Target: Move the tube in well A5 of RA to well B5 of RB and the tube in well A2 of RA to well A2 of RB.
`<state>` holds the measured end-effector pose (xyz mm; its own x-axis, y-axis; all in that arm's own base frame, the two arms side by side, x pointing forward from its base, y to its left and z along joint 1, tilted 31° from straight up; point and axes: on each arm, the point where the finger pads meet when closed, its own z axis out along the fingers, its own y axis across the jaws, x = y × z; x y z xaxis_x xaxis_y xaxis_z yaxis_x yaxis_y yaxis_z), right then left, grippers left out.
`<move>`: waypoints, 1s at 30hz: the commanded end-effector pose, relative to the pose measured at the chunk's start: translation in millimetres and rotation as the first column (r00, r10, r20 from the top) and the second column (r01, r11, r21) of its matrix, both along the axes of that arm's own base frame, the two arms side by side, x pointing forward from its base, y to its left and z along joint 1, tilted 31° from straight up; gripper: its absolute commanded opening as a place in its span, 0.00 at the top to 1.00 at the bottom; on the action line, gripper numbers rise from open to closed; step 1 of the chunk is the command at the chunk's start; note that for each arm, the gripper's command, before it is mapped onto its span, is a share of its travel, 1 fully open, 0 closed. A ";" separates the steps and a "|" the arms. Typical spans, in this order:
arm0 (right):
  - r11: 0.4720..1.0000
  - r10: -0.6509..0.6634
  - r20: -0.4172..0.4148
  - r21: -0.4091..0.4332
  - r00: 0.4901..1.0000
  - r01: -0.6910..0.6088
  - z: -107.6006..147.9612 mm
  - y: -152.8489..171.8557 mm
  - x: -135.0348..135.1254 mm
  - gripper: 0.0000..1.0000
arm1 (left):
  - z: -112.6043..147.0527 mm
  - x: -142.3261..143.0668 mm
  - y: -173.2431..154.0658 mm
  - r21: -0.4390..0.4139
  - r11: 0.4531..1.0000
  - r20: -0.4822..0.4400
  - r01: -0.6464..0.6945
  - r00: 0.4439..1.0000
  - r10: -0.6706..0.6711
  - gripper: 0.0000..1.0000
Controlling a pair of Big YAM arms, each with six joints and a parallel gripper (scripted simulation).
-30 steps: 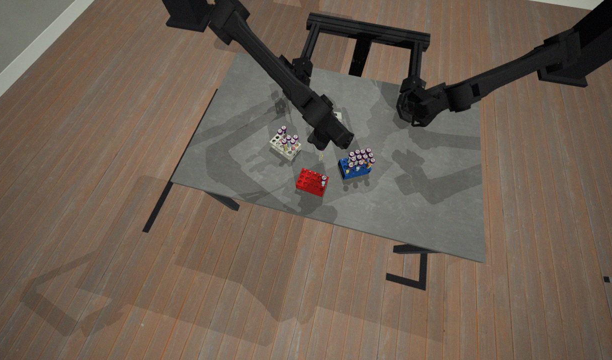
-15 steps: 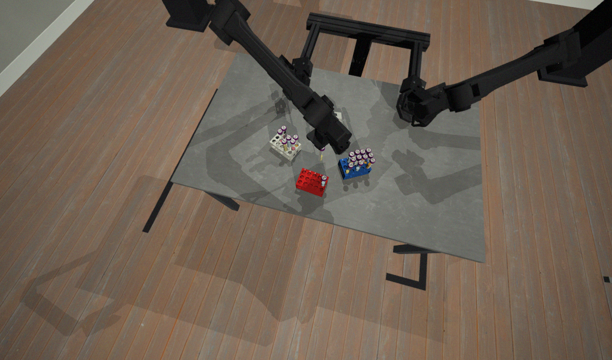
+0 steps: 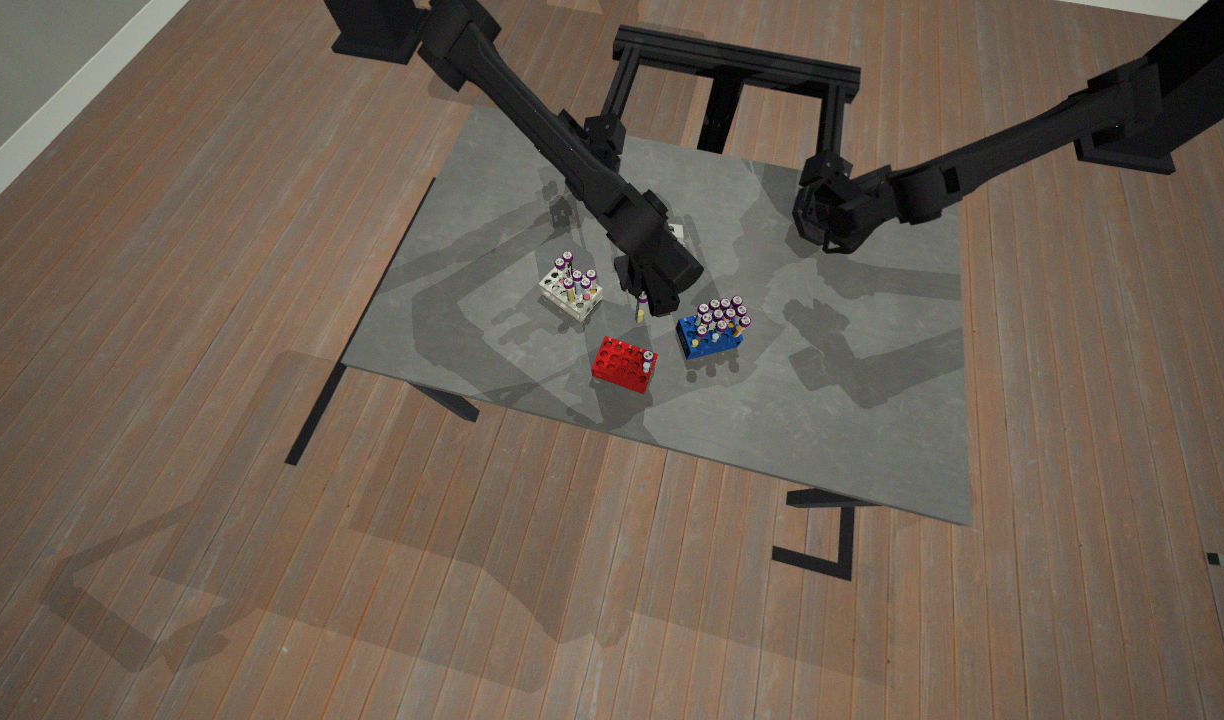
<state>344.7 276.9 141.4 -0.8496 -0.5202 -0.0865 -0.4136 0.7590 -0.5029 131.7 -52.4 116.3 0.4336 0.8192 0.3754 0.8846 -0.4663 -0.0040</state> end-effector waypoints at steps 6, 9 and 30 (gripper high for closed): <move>0.985 -0.158 0.073 0.078 0.985 0.152 6.8 -15.5 -3.8 1.00 | 9.1 5.7 -6.3 -0.020 1.000 0.018 0.001 1.000 0.000 0.70; 0.986 -0.158 0.071 0.074 0.985 0.153 7.0 -18.8 -6.4 1.00 | 9.1 5.7 -6.3 -0.020 1.000 0.018 0.001 1.000 0.000 0.70; 0.990 -0.137 0.056 0.051 0.989 0.135 9.4 -71.5 -46.9 1.00 | 9.1 5.7 -6.3 -0.020 1.000 0.018 0.001 1.000 0.000 0.70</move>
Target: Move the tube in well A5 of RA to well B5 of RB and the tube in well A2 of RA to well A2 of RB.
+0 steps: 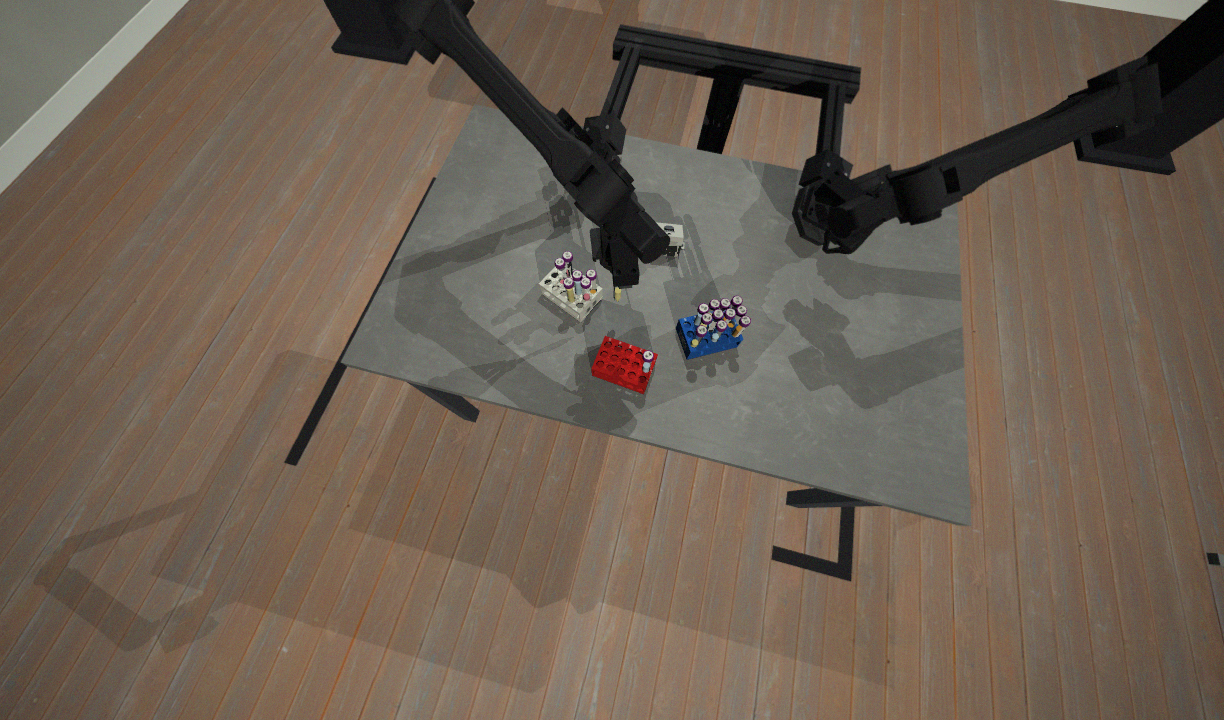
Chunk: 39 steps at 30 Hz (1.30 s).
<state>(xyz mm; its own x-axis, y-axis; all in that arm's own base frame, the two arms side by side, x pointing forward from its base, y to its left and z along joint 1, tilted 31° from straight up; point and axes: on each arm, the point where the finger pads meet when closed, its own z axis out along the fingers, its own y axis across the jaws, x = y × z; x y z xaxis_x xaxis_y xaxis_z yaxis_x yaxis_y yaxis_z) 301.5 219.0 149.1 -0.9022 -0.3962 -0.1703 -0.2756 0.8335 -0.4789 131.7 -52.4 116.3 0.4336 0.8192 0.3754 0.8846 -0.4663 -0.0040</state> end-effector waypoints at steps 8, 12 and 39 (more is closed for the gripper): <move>1.000 -0.004 -0.010 -0.014 1.000 0.003 4.8 -34.3 -21.4 1.00 | 9.1 5.7 -6.3 -0.020 1.000 0.018 0.001 1.000 0.000 0.70; 1.000 -0.004 -0.010 -0.015 1.000 0.004 5.5 -39.6 -25.5 1.00 | 9.1 5.7 -6.3 -0.020 1.000 0.018 0.001 1.000 0.000 0.70; 1.000 0.002 -0.012 -0.017 1.000 -0.002 14.6 -102.0 -78.8 1.00 | 9.1 5.7 -6.3 -0.020 1.000 0.018 0.001 1.000 0.000 0.70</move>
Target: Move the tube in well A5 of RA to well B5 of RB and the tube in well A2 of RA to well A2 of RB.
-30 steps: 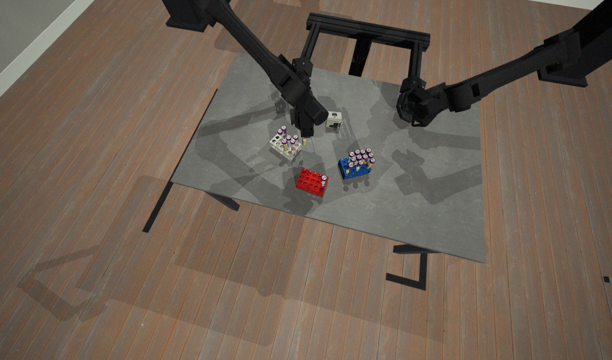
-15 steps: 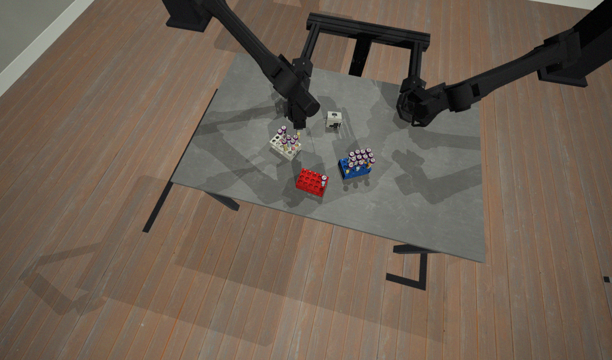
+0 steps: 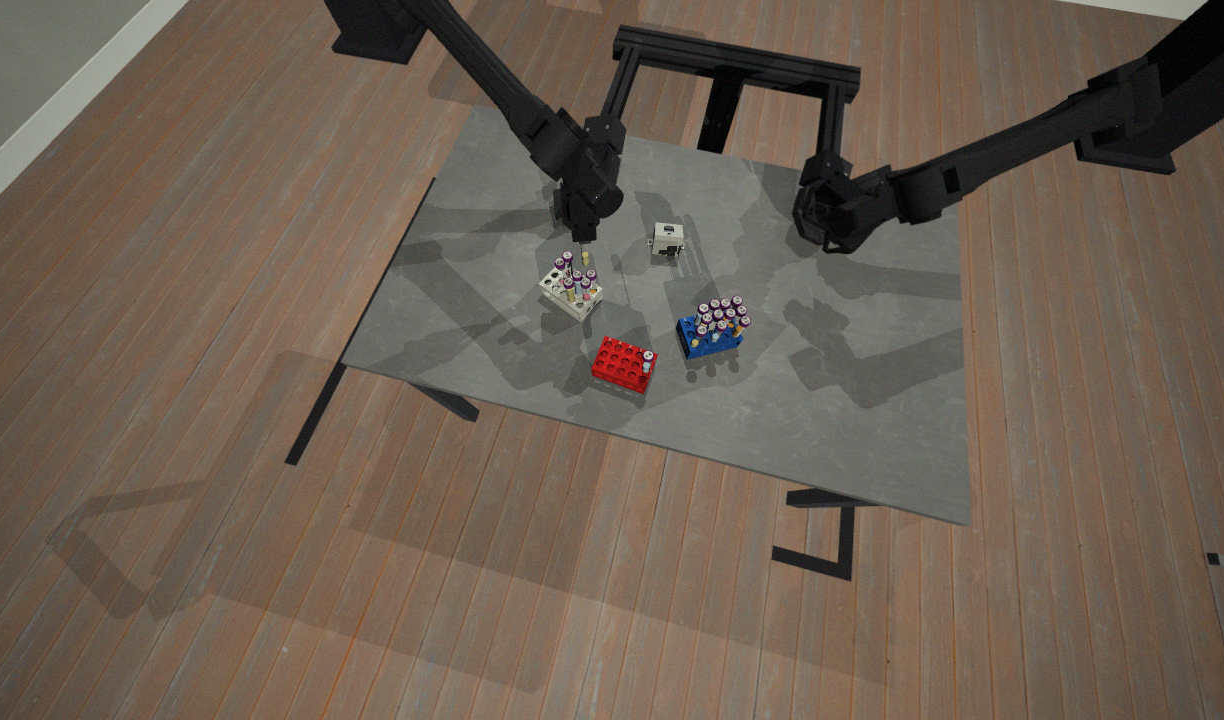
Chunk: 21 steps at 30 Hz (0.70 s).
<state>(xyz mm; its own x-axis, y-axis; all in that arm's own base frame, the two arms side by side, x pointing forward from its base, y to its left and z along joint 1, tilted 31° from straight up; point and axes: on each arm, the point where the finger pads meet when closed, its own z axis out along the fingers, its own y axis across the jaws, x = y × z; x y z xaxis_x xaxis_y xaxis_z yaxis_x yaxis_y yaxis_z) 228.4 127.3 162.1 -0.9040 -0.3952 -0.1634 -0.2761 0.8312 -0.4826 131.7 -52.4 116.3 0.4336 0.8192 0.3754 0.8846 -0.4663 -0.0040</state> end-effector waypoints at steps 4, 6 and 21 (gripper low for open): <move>1.000 -0.001 -0.008 -0.011 1.000 0.001 3.4 -21.3 -13.7 1.00 | 9.1 5.7 -6.3 -0.020 1.000 0.018 0.001 1.000 0.000 0.70; 1.000 -0.001 -0.008 -0.011 1.000 0.001 3.8 -23.9 -15.9 1.00 | 9.1 5.7 -6.3 -0.020 1.000 0.018 0.001 1.000 0.000 0.70; 1.000 -0.001 0.027 0.024 1.000 0.000 24.0 -35.5 -16.5 1.00 | 9.1 5.7 -6.3 -0.020 1.000 0.018 0.001 1.000 0.000 0.70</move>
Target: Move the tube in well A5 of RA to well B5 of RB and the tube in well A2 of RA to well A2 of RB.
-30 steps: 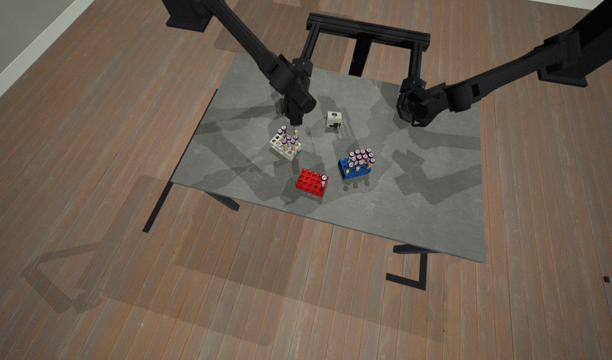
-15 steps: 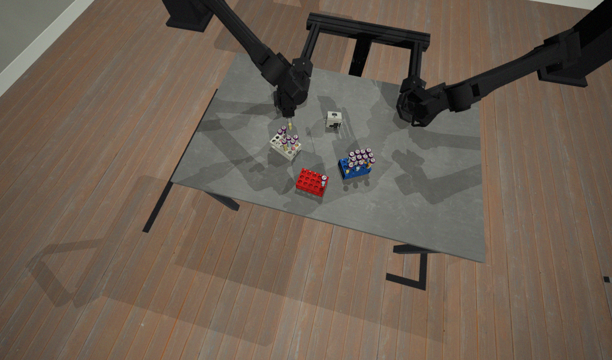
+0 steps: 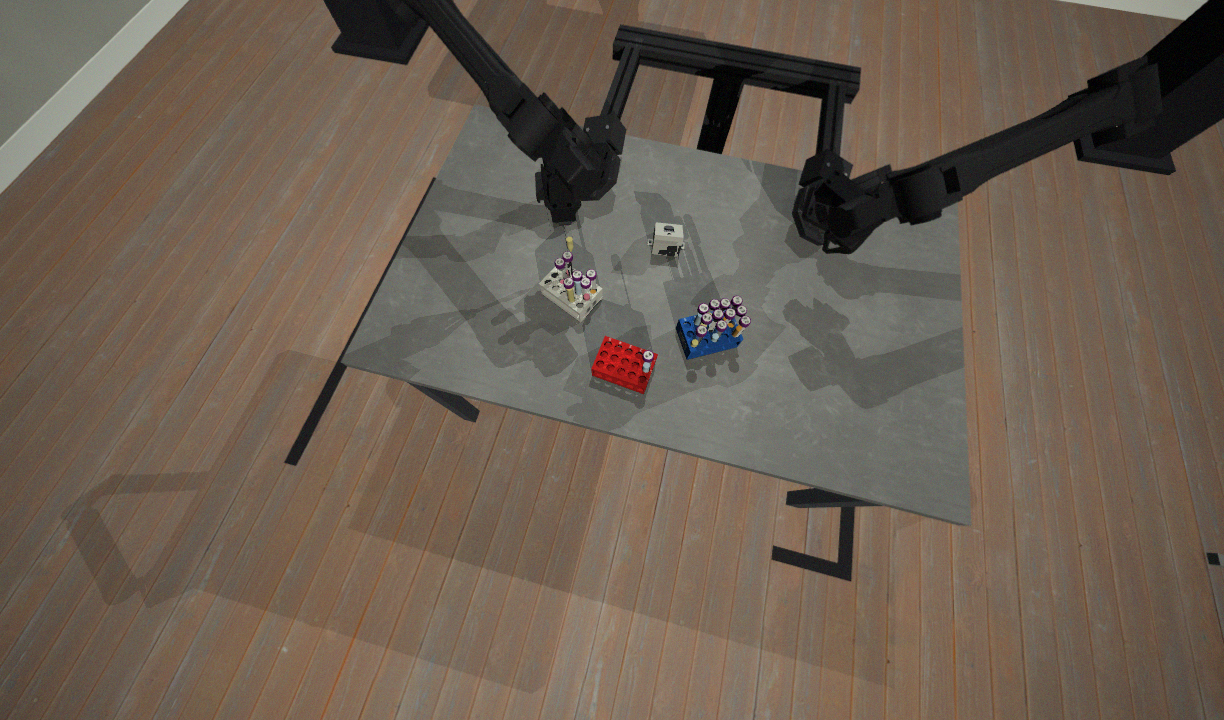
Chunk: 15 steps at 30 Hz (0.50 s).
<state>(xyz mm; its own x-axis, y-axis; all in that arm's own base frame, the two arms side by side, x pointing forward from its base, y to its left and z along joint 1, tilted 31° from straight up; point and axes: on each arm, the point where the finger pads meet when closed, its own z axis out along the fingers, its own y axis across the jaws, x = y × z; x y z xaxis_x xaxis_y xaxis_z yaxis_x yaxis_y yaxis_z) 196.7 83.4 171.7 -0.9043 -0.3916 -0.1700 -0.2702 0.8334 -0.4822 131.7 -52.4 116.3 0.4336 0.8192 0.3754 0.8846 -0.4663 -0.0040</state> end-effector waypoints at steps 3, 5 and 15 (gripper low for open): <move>1.000 0.003 0.024 0.026 1.000 -0.003 17.3 9.2 17.8 1.00 | 9.1 5.7 -6.3 -0.020 1.000 0.018 0.001 1.000 0.000 0.70; 1.000 0.003 0.026 0.027 1.000 -0.003 19.7 7.9 20.5 1.00 | 9.1 5.7 -6.3 -0.020 1.000 0.018 0.001 1.000 0.000 0.70; 1.000 0.003 0.026 0.023 1.000 -0.003 29.6 3.0 33.9 1.00 | 9.1 5.7 -6.3 -0.020 1.000 0.018 0.001 1.000 0.000 0.70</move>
<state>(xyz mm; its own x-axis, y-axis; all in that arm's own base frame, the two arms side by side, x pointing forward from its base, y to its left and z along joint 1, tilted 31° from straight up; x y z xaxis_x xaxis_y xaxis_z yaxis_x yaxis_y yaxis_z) 212.9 76.9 181.4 -0.9091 -0.3825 -0.1652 -0.2629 0.8343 -0.4846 131.7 -52.4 116.3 0.4336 0.8192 0.3754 0.8846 -0.4663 -0.0040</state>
